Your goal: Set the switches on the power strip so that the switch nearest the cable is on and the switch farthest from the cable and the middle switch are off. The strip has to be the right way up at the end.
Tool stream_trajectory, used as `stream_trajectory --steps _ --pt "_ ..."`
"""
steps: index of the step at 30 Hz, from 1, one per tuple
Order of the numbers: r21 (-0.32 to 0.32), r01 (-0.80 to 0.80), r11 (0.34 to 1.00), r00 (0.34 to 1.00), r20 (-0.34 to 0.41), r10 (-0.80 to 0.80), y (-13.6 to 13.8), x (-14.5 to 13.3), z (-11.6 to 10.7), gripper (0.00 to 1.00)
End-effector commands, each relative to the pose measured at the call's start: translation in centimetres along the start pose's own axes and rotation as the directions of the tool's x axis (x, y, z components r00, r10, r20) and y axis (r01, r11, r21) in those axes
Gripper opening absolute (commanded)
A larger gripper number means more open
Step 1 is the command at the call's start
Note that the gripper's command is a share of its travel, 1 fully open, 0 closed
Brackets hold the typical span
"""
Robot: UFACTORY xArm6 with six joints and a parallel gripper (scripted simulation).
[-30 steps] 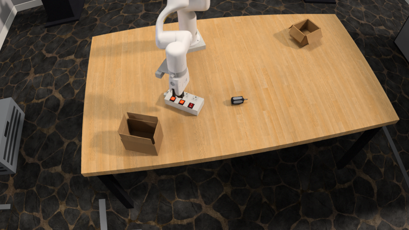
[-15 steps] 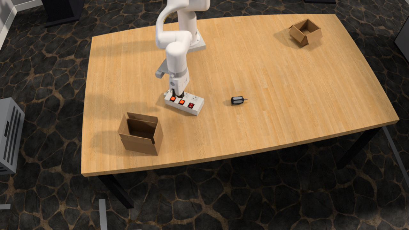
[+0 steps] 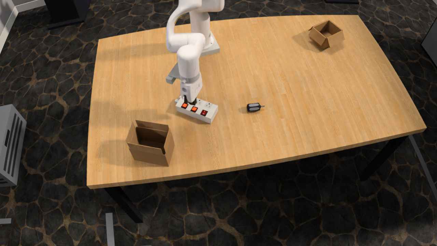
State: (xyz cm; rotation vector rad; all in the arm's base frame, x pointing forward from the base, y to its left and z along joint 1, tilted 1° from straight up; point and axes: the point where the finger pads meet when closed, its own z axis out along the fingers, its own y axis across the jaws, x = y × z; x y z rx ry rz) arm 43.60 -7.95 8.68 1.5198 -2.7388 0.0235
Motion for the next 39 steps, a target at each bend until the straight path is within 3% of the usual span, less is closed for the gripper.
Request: stream_trajectory --steps 1,39 --pt "0.004 0.0 1.0 1.0 0.002 0.0 -0.1 -0.1 -0.1 0.0" --pt "0.004 0.0 1.0 1.0 0.002 0.0 -0.2 -0.1 3.7 0.0"
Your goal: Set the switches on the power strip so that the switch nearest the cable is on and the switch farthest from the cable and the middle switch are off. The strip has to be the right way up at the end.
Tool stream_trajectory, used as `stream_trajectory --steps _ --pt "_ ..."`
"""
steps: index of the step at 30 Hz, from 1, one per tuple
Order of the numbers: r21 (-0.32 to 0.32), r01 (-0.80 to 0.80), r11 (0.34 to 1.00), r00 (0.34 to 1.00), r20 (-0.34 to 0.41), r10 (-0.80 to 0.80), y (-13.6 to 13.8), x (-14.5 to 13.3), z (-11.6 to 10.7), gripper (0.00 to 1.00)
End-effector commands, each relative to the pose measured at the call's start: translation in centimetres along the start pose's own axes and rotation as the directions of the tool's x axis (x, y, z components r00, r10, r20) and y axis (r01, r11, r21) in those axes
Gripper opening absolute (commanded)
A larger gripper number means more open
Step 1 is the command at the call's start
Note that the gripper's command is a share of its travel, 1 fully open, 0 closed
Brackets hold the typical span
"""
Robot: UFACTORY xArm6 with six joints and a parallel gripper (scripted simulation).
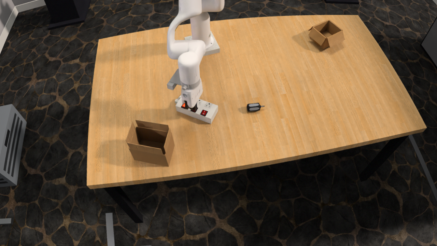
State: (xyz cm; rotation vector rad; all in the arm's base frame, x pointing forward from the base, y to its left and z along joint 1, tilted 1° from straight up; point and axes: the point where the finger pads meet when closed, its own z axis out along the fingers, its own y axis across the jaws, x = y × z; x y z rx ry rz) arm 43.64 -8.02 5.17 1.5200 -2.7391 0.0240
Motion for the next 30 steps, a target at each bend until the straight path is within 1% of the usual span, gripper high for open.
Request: stream_trajectory --steps 1,10,30 --pt "0.004 0.0 1.0 1.0 0.001 0.0 -0.13 -0.05 0.23 0.0" --pt "0.004 0.0 1.0 1.0 0.001 0.0 -0.14 -0.05 0.59 0.0" --pt "0.004 0.0 1.0 1.0 0.001 0.0 -0.14 -0.05 0.62 0.0"
